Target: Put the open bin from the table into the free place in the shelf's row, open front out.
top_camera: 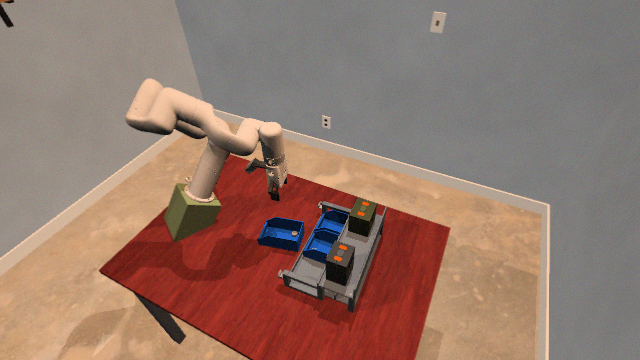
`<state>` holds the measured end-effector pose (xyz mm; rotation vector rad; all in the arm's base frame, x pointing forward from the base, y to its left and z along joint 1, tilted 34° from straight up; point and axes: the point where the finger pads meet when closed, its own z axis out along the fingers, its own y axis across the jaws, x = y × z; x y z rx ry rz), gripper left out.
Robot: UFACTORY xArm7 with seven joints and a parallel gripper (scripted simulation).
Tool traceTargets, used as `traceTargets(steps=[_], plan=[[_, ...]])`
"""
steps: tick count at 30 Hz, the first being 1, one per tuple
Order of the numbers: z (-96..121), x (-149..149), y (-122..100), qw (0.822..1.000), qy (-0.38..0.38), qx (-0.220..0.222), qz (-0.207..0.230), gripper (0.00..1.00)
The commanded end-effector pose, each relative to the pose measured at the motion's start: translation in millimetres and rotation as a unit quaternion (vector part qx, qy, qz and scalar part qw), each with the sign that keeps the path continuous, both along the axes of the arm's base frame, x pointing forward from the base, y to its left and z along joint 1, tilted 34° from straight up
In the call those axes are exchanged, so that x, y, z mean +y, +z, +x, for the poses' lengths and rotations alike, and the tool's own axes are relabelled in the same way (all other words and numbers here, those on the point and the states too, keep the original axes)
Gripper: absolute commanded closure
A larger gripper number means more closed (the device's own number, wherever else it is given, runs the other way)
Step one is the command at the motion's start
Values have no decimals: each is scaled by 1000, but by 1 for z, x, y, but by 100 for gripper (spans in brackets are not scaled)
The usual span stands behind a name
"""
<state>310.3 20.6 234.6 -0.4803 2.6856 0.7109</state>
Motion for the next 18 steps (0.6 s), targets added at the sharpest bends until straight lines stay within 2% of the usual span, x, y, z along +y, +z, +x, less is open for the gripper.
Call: traceTargets(steps=[1,18], plan=[[1,-1,1,1000,-1,-1,0,0],[-1,-3,5,1000,-1,-1,0,0]])
